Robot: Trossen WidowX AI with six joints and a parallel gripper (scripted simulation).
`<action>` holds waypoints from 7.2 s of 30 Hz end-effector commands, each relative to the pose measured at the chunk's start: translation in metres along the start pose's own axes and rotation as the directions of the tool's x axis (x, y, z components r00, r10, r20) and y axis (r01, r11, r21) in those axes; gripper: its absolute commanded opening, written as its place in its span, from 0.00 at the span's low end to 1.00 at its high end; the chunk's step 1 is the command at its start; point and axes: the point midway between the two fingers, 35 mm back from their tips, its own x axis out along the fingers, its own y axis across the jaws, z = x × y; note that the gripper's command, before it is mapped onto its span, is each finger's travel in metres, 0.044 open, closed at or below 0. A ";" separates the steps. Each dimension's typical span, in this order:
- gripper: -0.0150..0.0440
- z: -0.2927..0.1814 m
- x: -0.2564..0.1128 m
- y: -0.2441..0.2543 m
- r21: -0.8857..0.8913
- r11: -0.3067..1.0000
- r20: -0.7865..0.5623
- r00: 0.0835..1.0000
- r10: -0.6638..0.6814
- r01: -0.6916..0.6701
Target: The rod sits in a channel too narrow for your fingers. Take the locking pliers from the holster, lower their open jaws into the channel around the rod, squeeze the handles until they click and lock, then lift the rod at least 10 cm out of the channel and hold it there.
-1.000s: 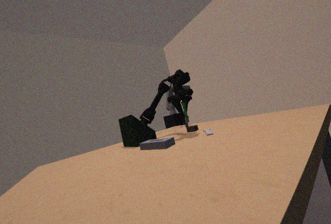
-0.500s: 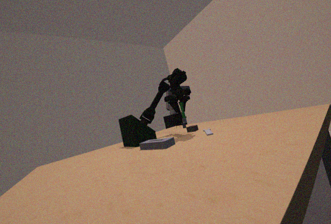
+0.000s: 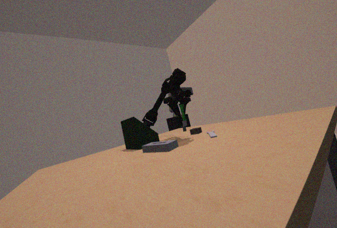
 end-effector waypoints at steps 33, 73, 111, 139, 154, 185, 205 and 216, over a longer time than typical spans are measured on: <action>0.80 -0.012 0.001 -0.079 -0.007 1.000 -0.002 1.000 0.000 0.000; 0.80 -0.046 0.010 -0.157 -0.021 0.999 0.001 0.999 0.033 -0.033; 0.80 -0.055 0.013 -0.170 -0.028 0.999 0.006 0.999 0.040 -0.040; 0.80 -0.053 0.028 -0.168 -0.028 0.999 0.007 0.999 0.041 -0.040; 0.80 -0.052 0.043 -0.166 -0.028 0.999 0.007 0.999 0.041 -0.041; 0.75 -0.053 0.049 -0.164 -0.028 0.999 0.007 0.999 0.042 -0.041; 0.70 -0.053 0.049 -0.164 -0.028 0.999 0.007 0.999 0.042 -0.041; 0.68 -0.053 0.049 -0.164 -0.028 0.999 0.007 0.999 0.042 -0.041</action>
